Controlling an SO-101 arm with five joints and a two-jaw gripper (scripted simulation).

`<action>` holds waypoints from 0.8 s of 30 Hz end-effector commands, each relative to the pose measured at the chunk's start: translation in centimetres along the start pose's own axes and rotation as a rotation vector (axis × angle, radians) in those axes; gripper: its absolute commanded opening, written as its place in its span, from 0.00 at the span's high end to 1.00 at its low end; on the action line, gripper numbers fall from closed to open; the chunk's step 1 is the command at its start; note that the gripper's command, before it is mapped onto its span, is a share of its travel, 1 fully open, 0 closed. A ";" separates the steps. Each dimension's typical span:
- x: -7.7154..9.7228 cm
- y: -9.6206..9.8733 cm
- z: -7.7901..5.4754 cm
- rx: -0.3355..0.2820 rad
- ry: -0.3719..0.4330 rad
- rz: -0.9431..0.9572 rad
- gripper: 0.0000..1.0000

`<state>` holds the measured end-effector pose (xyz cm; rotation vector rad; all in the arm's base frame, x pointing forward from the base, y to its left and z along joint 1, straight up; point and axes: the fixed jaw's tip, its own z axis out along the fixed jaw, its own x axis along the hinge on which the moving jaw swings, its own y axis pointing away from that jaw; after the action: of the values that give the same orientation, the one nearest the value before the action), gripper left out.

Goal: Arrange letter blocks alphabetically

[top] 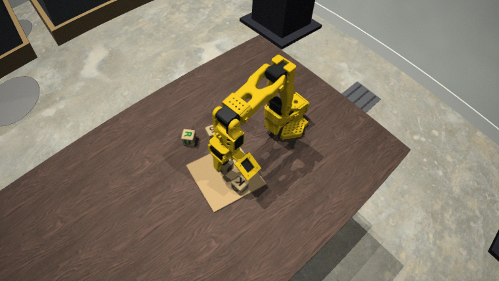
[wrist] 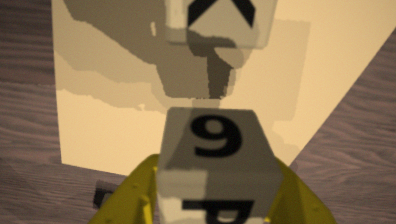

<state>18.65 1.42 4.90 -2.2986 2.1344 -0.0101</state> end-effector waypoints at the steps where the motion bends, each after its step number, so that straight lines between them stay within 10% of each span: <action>1: 0.0 -1.3 -1.4 0.113 -0.002 0.009 1.00; 24: 0.0 -1.3 -0.5 0.113 -0.002 0.006 1.00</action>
<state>18.64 1.42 3.98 -2.2973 2.1332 -0.0125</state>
